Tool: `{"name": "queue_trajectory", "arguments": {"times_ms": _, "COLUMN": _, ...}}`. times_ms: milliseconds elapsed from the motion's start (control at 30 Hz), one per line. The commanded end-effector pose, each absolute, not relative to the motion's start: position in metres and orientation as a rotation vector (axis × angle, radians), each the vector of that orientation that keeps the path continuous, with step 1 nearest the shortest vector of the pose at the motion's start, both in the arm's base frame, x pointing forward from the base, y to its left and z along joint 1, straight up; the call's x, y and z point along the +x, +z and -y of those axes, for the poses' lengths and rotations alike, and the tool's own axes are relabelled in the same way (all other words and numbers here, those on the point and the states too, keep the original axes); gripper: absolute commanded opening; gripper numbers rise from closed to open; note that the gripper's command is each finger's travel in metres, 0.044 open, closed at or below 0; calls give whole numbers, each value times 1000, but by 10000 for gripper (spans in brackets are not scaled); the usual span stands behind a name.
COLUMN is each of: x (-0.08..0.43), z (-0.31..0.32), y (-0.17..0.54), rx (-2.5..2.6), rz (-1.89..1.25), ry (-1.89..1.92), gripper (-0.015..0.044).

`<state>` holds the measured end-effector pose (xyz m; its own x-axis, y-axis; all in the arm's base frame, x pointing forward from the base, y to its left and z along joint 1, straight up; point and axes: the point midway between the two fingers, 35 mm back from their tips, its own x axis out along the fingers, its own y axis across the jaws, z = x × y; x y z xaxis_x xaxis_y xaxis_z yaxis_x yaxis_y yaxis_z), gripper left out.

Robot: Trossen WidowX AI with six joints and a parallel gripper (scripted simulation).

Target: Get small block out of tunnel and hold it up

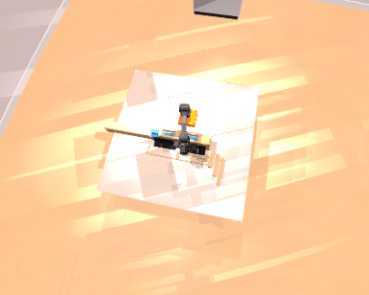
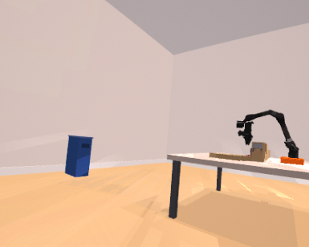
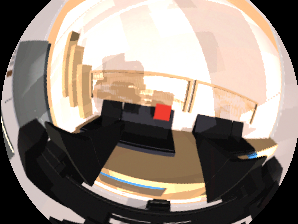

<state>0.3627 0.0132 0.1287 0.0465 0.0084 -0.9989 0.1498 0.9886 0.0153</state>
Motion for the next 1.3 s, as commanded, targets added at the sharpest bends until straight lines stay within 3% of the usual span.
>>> {"name": "queue_trajectory", "arguments": {"times_ms": 0, "x": 363, "z": -13, "y": 120, "rx": 119, "rz": -1527, "ry": -106, "gripper": 440}}
{"name": "queue_trajectory", "arguments": {"times_ms": 1267, "x": 364, "z": -13, "y": 57, "rx": 119, "rz": -1528, "ry": -106, "gripper": 440}}
